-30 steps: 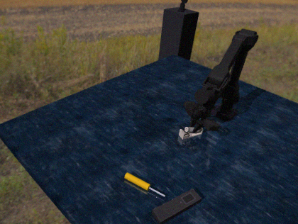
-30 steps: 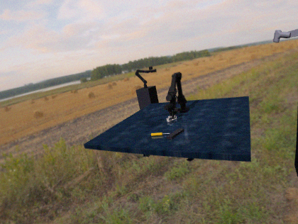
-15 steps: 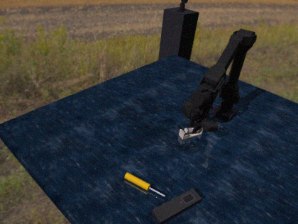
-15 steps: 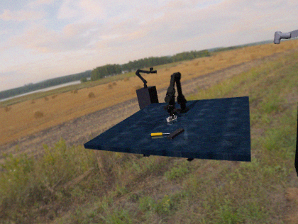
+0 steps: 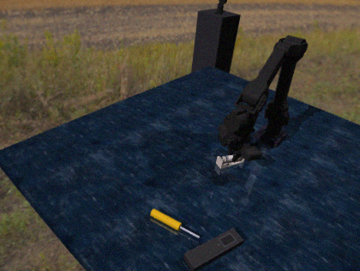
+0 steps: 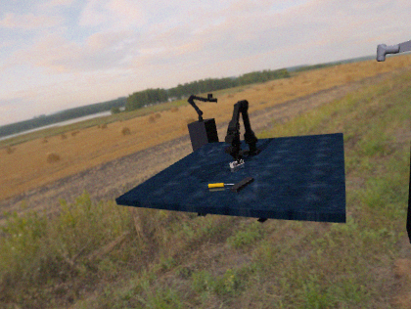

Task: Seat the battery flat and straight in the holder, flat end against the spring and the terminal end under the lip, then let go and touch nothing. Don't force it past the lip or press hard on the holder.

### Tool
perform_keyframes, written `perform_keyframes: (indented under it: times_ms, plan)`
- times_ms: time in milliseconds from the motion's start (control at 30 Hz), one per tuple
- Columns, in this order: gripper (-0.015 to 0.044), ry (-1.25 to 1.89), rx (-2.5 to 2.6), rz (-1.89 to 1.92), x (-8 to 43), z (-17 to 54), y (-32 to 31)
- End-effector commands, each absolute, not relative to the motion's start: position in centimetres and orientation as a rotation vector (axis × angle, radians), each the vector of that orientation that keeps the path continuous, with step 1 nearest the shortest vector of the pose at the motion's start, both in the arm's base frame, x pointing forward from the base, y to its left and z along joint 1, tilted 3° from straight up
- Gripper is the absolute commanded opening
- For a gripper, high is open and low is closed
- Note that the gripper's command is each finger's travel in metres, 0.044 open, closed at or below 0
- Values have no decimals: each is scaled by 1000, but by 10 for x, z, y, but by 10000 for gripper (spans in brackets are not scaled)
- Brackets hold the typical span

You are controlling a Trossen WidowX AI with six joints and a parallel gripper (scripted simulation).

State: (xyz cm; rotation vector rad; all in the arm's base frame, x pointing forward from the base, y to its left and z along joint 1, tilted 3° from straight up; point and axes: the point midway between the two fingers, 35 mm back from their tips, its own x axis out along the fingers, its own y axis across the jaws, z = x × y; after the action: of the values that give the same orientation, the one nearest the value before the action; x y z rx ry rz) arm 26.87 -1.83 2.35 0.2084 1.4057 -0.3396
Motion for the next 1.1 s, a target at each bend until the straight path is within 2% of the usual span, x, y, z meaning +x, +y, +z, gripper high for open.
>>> perform_keyframes:
  times_ms: [0,1067]
  plan:
    - [71,1442,213,-329,266,22,-17]
    - [71,1561,237,-336,278,20,-22]
